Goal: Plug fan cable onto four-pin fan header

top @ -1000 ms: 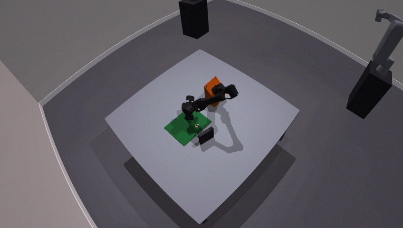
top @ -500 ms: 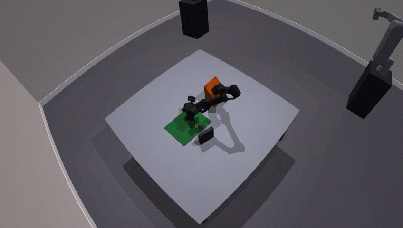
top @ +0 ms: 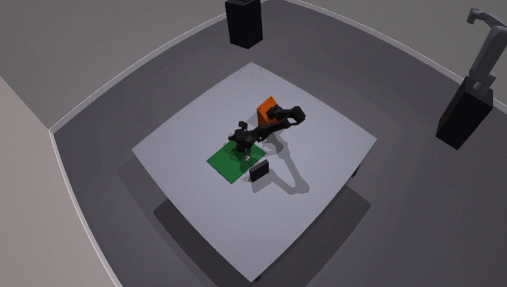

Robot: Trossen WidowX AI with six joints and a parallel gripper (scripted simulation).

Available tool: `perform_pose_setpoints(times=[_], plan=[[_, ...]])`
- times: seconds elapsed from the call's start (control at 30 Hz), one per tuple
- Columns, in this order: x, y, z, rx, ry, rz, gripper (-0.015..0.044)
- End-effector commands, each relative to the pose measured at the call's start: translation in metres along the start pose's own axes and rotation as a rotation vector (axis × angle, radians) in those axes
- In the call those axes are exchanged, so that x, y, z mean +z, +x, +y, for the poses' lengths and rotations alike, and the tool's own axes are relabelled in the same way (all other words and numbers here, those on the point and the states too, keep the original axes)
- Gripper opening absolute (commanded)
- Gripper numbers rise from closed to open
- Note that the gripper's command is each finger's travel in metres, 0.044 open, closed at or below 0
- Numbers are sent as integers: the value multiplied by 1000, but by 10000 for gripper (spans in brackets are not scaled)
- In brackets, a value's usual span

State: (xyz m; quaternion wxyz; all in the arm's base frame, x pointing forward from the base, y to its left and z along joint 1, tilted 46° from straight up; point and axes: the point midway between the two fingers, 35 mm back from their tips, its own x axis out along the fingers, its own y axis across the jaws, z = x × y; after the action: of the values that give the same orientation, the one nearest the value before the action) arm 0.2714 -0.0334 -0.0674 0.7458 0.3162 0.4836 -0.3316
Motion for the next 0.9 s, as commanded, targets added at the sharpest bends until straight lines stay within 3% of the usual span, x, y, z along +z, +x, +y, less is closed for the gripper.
perform_pose_setpoints(times=[0.0, 0.87], plan=[[0, -5, 0, 14, 25, -56, 0], [1, -31, 2, 148, 177, -318, 0]])
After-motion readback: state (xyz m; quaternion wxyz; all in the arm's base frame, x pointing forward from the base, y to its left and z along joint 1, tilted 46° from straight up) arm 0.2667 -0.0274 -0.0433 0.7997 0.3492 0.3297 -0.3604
